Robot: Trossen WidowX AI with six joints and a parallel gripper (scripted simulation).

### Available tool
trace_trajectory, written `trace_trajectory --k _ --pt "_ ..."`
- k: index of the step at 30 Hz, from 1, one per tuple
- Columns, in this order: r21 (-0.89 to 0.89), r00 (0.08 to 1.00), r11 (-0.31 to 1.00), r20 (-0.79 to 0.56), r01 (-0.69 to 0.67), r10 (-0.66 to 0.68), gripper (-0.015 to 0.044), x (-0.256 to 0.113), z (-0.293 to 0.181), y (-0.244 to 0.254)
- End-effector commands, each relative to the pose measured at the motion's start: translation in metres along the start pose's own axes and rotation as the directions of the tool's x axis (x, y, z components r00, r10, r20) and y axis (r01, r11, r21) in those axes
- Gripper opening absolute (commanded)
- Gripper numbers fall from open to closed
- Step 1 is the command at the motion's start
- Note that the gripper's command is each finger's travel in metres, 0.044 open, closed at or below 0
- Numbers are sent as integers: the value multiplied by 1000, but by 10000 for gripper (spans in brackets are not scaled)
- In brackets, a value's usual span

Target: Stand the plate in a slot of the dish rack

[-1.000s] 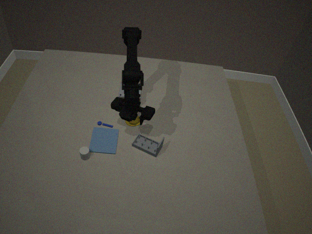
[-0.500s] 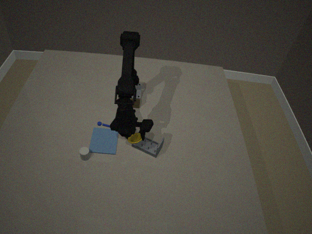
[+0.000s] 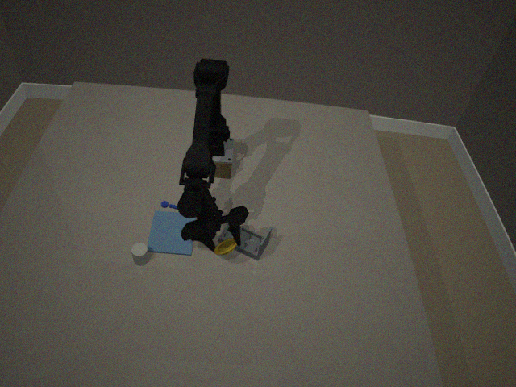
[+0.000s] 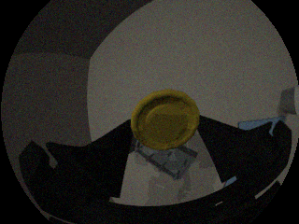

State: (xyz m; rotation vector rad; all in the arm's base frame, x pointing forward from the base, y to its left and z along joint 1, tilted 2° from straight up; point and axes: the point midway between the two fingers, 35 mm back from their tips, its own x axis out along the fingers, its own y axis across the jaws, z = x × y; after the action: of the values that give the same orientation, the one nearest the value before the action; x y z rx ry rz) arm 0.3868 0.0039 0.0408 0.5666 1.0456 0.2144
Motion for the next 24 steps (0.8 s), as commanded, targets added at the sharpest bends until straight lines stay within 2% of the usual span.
trace_trajectory --k 1,12,24 --pt "-51 997 997 38 -60 62 0 6 2 -4" --pt "-214 963 957 142 -196 229 0 15 3 -15" --pt "-438 888 852 213 -286 407 0 12 -8 -18"
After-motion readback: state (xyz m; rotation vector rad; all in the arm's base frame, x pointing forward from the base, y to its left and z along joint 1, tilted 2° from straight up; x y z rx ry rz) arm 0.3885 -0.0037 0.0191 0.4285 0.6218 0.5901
